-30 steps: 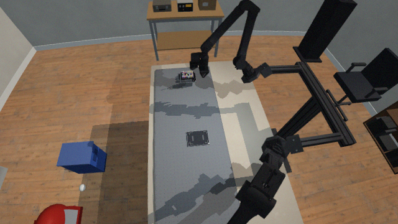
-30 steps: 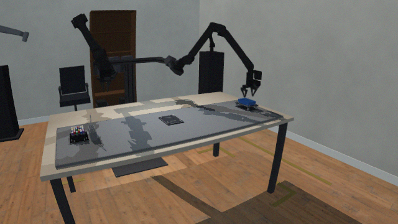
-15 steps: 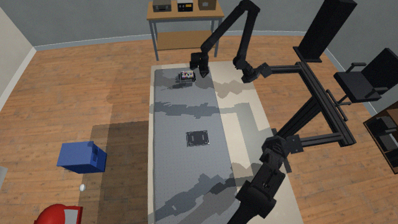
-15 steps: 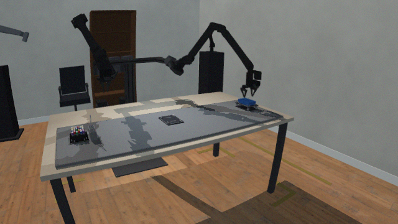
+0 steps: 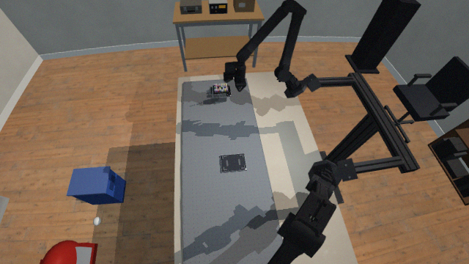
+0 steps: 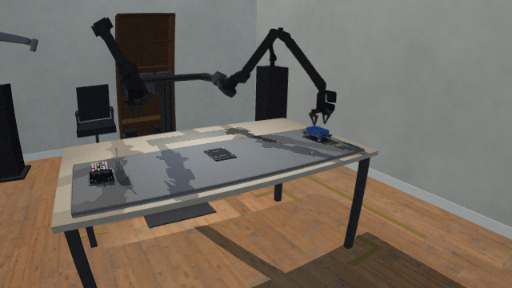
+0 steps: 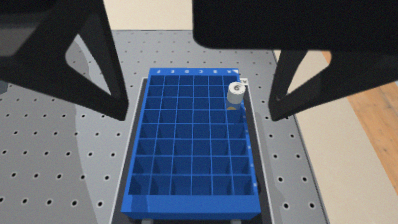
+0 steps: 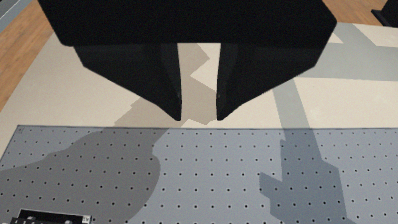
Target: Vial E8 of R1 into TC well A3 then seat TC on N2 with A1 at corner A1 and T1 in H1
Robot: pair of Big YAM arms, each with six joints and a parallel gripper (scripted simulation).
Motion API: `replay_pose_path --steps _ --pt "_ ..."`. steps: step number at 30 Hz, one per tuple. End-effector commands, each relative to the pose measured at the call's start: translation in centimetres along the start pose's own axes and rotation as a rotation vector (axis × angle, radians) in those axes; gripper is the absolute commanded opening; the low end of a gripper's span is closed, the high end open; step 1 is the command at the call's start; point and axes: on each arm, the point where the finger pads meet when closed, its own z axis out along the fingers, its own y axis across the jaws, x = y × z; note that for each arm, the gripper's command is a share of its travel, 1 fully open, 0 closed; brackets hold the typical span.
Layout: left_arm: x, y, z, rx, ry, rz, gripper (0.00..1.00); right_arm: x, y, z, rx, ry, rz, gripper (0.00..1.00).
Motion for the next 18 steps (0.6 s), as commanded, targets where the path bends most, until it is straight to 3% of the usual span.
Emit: replay_pose_path --steps 1,13,18 --pt "0.1 0.5 -1.7 -0.013 -0.005 0.007 1.0 -1.0 -0.3 -0.6 0.002 -0.018 0.017 0.24" --pt "0.1 0.5 -1.7 -0.013 -0.005 0.007 1.0 -1.0 -0.3 -0.6 0.002 -0.018 0.017 0.24" --pt "0.1 -2.1 -2.2 -0.02 -0.029 0.005 1.0 -1.0 -0.3 -0.6 0.002 -0.018 0.017 0.24"
